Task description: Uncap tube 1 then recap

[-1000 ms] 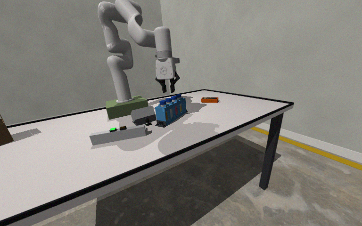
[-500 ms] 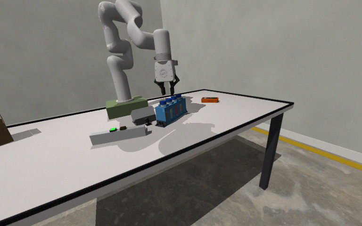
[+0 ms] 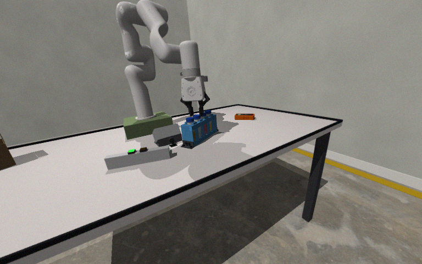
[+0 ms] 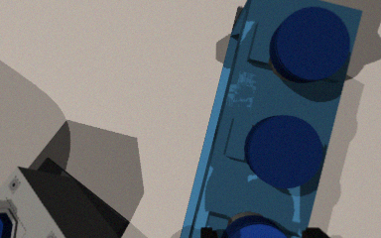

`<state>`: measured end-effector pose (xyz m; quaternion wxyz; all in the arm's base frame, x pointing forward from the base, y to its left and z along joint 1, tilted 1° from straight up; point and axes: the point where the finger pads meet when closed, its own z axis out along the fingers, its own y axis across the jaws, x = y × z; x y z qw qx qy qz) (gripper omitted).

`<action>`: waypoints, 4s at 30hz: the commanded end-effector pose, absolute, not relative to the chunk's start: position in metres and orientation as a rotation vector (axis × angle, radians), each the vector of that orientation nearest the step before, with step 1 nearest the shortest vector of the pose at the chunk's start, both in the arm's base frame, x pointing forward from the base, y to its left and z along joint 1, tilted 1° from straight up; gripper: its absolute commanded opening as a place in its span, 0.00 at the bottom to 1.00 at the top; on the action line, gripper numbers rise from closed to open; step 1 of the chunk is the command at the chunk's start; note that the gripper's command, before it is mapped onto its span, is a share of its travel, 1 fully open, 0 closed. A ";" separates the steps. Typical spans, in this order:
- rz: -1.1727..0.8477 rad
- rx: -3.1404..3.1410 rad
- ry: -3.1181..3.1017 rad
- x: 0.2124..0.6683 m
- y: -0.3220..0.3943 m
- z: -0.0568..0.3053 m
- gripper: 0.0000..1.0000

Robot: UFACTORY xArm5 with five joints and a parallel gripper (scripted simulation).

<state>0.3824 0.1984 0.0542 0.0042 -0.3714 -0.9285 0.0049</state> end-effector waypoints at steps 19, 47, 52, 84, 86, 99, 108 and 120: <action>0.020 -1.166 -2.916 0.383 0.199 0.046 0.46; 0.020 -1.282 -2.868 0.383 0.199 0.045 0.00; 0.020 -1.424 -2.801 0.383 0.199 0.045 0.00; 0.020 -1.839 -2.550 0.383 0.199 0.045 0.46; 0.020 -1.839 -2.550 0.383 0.199 0.045 0.46; 0.020 -1.839 -2.550 0.383 0.199 0.075 0.46; 0.020 -1.839 -2.550 0.384 0.199 0.090 0.46; 0.020 -1.167 -2.917 0.411 0.155 0.091 0.46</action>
